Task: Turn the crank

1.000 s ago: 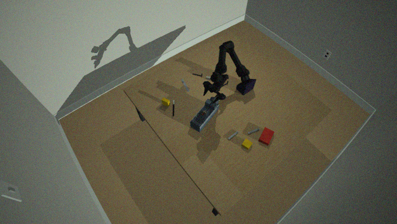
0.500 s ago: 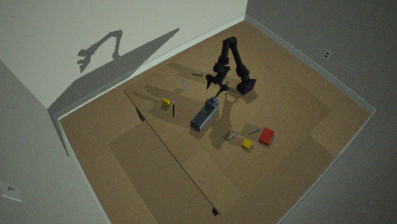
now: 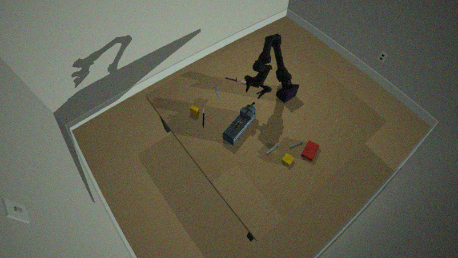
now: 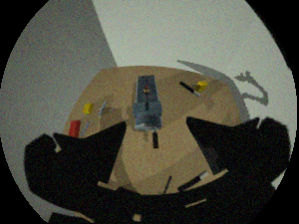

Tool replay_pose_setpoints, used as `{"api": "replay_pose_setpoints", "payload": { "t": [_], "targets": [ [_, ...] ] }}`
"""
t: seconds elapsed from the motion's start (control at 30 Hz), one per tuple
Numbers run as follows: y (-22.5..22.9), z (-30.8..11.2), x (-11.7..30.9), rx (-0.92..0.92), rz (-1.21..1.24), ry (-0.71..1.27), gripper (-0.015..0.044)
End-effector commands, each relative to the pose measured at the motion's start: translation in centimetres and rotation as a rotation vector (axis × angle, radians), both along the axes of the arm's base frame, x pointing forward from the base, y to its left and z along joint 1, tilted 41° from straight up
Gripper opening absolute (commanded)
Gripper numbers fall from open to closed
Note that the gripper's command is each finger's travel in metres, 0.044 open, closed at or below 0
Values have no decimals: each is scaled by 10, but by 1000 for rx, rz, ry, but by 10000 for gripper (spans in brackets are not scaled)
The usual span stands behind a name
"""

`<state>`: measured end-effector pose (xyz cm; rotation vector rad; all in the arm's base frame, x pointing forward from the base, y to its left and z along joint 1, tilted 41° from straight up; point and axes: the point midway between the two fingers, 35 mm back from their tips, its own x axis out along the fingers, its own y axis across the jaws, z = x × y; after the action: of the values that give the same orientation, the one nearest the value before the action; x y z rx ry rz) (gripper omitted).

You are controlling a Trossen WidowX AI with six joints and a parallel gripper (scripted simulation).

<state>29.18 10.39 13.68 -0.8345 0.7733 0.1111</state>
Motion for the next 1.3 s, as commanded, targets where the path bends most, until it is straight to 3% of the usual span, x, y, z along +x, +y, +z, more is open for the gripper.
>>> {"api": "replay_pose_setpoints", "payload": {
  "t": [0.0,0.6,1.27],
  "targets": [
    [-8,-8,-1,5,6,2,440],
    [-60,-68,7,1,6,-2,440],
    [-76,-89,12,0,6,-1,440]
  ]
}}
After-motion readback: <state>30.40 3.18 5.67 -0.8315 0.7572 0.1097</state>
